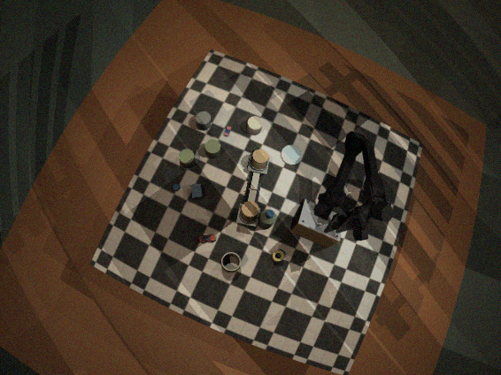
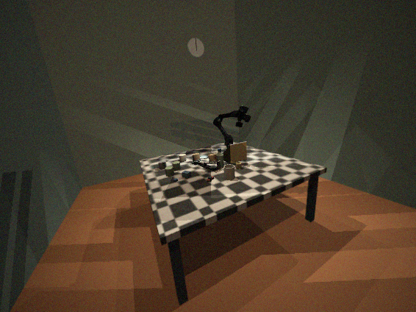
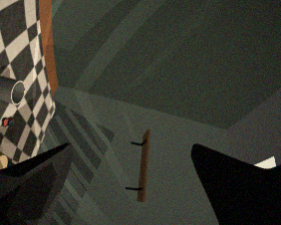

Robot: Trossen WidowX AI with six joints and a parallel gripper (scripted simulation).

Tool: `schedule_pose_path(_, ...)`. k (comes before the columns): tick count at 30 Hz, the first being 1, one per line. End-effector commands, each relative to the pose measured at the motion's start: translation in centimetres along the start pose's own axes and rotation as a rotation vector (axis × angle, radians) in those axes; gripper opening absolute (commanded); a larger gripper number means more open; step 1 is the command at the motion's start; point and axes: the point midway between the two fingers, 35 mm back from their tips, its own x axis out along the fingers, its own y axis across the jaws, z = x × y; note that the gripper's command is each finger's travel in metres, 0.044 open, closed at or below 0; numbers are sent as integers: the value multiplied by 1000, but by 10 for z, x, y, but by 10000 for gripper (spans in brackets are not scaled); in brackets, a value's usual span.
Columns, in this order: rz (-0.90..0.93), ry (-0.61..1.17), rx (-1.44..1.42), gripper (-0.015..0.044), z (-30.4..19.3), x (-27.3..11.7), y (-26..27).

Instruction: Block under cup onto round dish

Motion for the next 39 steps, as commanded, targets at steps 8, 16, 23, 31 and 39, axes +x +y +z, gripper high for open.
schedule_pose_path(8,136,119,329,440,-48,29,30)
schedule_pose_path(16,210,223,556,440,-80,42,54)
schedule_pose_path(23,264,327,755,440,-107,49,77)
schedule_pose_path(31,310,460,981,440,-135,52,105)
schedule_pose_path(39,338,608,1204,440,-161,49,135)
